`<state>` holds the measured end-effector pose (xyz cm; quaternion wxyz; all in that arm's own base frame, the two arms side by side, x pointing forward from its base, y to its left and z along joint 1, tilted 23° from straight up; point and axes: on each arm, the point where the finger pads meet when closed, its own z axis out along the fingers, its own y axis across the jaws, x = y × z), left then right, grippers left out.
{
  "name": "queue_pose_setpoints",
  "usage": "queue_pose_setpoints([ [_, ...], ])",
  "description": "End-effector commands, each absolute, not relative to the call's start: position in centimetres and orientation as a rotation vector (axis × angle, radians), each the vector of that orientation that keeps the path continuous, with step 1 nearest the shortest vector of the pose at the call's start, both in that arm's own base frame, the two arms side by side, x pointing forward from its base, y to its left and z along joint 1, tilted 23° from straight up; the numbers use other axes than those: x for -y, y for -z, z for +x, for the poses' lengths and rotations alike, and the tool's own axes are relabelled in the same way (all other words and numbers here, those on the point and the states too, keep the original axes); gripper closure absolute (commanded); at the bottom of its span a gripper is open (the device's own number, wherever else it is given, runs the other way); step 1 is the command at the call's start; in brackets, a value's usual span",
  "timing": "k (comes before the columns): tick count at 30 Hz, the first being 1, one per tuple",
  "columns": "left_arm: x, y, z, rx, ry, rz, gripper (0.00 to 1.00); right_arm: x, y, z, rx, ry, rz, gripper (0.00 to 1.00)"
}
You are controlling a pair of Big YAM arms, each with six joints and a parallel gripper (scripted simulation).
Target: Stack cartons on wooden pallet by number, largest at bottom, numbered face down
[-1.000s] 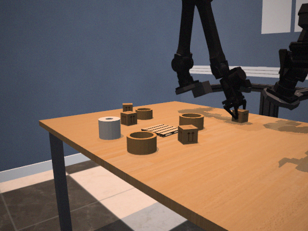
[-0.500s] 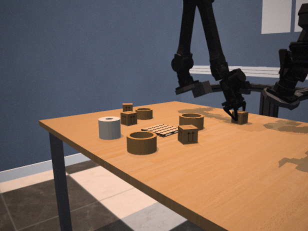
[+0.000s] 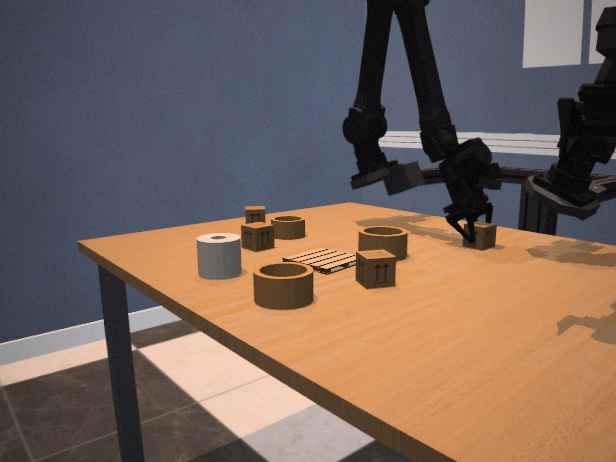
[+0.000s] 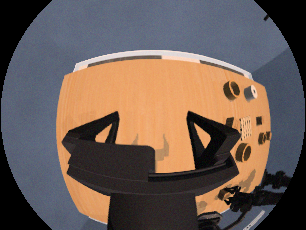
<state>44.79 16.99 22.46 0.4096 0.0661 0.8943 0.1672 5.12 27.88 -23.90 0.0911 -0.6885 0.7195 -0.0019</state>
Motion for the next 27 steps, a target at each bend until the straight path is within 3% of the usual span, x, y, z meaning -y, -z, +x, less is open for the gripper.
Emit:
queue_pose_setpoints([
  [1,-17.1,-24.9,45.9,-2.204,-0.442,0.183,0.00,-28.5,23.8,5.2,-2.129,-0.012,-2.038,0.33],
  [2,-17.1,-24.9,45.9,-2.204,-0.442,0.183,0.00,-28.5,23.8,5.2,-2.129,-0.012,-2.038,0.33],
  [3,-17.1,-24.9,45.9,-2.204,-0.442,0.183,0.00,-28.0,23.7,5.3,-2.131,-0.005,-2.046,0.22],
  [4,-17.1,-24.9,45.9,-2.204,-0.442,0.183,0.00,-28.1,23.2,5.3,-2.127,-0.013,-2.041,0.21],
  [22,-17.1,-24.9,45.9,-2.204,-0.442,0.183,0.00,-26.1,21.1,4.6,-2.149,0.017,-2.052,0.21],
  [24,-17.1,-24.9,45.9,-2.204,-0.442,0.183,0.00,-25.8,20.8,4.4,-2.143,0.024,-2.059,0.00],
  [27,-17.1,-24.9,45.9,-2.204,-0.442,0.183,0.00,-25.6,19.5,4.2,-2.142,0.025,-2.059,0.00],
])
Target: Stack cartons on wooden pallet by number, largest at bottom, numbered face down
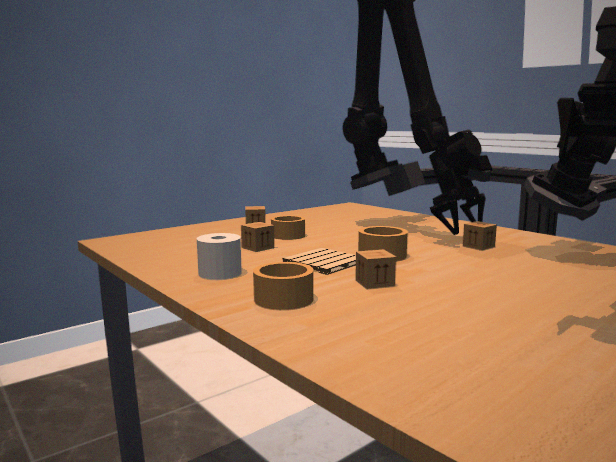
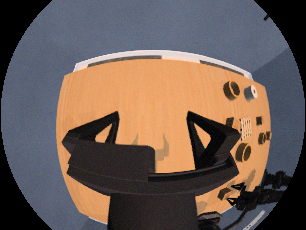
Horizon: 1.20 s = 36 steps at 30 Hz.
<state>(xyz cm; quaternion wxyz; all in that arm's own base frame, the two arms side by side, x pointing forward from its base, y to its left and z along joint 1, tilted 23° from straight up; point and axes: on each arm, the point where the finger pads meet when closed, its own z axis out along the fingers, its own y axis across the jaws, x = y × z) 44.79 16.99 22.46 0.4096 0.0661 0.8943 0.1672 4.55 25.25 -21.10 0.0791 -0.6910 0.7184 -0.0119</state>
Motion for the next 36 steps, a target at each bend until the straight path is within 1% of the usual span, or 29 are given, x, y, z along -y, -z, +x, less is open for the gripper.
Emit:
queue_pose_setpoints([
  [1,-17.1,-24.9,45.9,-2.204,-0.442,0.183,0.00,-25.5,18.8,4.1,-2.142,0.025,-2.058,0.00],
  [6,-17.1,-24.9,45.9,-2.204,-0.442,0.183,0.00,-24.8,15.6,3.7,-2.142,0.025,-2.058,0.00],
  [7,-17.1,-24.9,45.9,-2.204,-0.442,0.183,0.00,-26.2,15.2,3.7,-2.133,0.001,-2.046,0.00],
  [16,-17.1,-24.9,45.9,-2.204,-0.442,0.183,0.00,-27.3,16.1,4.0,-2.140,-0.006,-2.035,0.00],
  [18,-17.1,-24.9,45.9,-2.204,-0.442,0.183,0.00,-28.0,16.0,4.7,-2.116,-0.009,-2.036,0.21],
  [21,-17.1,-24.9,45.9,-2.204,-0.442,0.183,0.00,-30.4,15.6,6.8,-2.058,-0.020,-1.977,0.21],
  [24,-17.1,-24.9,45.9,-2.204,-0.442,0.183,0.00,-33.8,14.7,11.6,-1.985,0.022,-1.853,0.21],
  [26,-17.1,-24.9,45.9,-2.204,-0.442,0.183,0.00,-33.8,14.7,11.6,-1.985,0.022,-1.853,0.21],
  [29,-17.1,-24.9,45.9,-2.204,-0.442,0.183,0.00,-36.7,13.2,19.5,-1.942,0.135,-1.679,0.21],
  [32,-17.1,-24.9,45.9,-2.204,-0.442,0.183,0.00,-36.8,12.2,28.1,-1.968,0.270,-1.549,0.21],
  [36,-17.1,-24.9,45.9,-2.204,-0.442,0.183,0.00,-34.8,12.3,35.4,-2.059,0.339,-1.504,0.21],
])
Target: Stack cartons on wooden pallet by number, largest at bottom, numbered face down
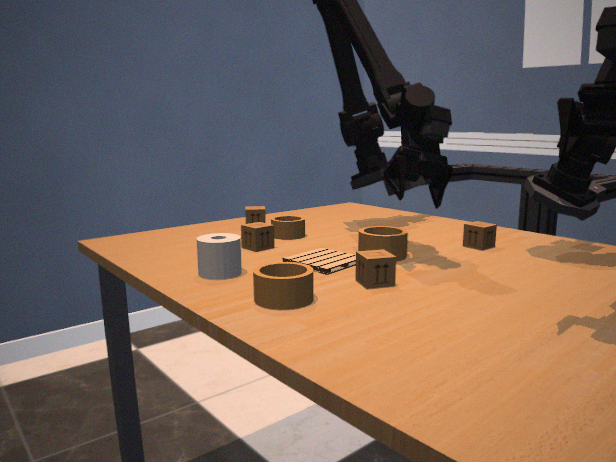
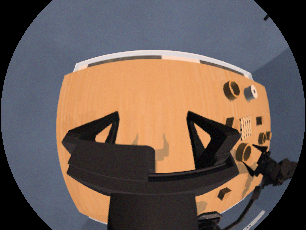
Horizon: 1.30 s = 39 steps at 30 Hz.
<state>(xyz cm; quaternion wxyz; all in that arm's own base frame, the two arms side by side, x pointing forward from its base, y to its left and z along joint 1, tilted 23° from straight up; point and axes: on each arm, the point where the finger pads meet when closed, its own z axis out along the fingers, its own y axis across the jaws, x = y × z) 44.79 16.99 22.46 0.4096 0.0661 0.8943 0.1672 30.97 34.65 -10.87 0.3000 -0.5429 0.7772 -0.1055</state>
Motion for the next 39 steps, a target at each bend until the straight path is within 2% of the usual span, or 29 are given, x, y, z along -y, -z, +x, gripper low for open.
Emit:
queue_pose_setpoints([
  [1,-17.1,-24.9,45.9,-2.204,-0.442,0.183,0.00,-34.3,12.5,36.6,-2.083,0.341,-1.504,0.21],
  [5,-17.1,-24.9,45.9,-2.204,-0.442,0.183,0.00,-31.8,13.3,40.4,-2.192,0.303,-1.529,0.21],
  [11,-17.1,-24.9,45.9,-2.204,-0.442,0.183,0.00,-30.2,14.0,41.8,-2.274,0.230,-1.560,0.21],
  [20,-17.1,-24.9,45.9,-2.204,-0.442,0.183,0.00,-29.8,14.4,42.1,-2.336,0.135,-1.570,0.21],
  [39,-17.1,-24.9,45.9,-2.204,-0.442,0.183,0.00,-30.7,15.8,43.9,-2.317,0.143,-1.557,0.21],
])
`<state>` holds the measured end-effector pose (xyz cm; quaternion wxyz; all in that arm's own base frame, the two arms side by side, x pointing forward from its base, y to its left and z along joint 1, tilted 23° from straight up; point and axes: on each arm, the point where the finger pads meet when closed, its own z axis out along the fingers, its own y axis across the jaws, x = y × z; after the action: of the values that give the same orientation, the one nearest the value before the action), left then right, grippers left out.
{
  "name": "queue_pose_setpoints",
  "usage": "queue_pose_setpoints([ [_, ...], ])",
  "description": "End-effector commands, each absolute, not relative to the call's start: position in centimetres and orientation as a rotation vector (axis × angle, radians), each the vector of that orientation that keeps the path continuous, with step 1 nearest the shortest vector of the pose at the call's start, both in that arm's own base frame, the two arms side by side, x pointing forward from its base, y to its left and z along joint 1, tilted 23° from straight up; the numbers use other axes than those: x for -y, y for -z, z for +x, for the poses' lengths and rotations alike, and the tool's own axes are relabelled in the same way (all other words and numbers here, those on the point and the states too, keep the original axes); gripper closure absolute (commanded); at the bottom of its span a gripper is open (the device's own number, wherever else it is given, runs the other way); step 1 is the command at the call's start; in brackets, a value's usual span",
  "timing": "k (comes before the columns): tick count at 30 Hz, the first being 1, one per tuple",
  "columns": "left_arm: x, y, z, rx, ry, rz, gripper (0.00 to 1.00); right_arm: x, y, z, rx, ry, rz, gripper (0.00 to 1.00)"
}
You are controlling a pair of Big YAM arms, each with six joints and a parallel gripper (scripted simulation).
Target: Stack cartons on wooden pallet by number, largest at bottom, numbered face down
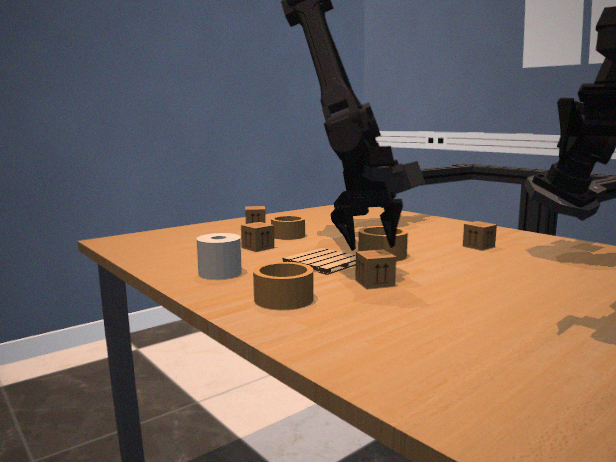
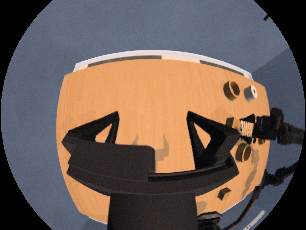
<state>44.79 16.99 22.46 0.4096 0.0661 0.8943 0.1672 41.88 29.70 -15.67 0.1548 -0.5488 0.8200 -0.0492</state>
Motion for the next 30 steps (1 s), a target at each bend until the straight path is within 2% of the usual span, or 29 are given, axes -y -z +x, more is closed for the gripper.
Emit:
queue_pose_setpoints([
  [1,-17.1,-24.9,45.9,-2.204,-0.442,0.183,0.00,-30.7,15.8,43.9,-2.317,0.143,-1.557,0.21],
  [30,-17.1,-24.9,45.9,-2.204,-0.442,0.183,0.00,-31.0,19.5,45.2,-2.318,0.139,-1.555,0.21],
])
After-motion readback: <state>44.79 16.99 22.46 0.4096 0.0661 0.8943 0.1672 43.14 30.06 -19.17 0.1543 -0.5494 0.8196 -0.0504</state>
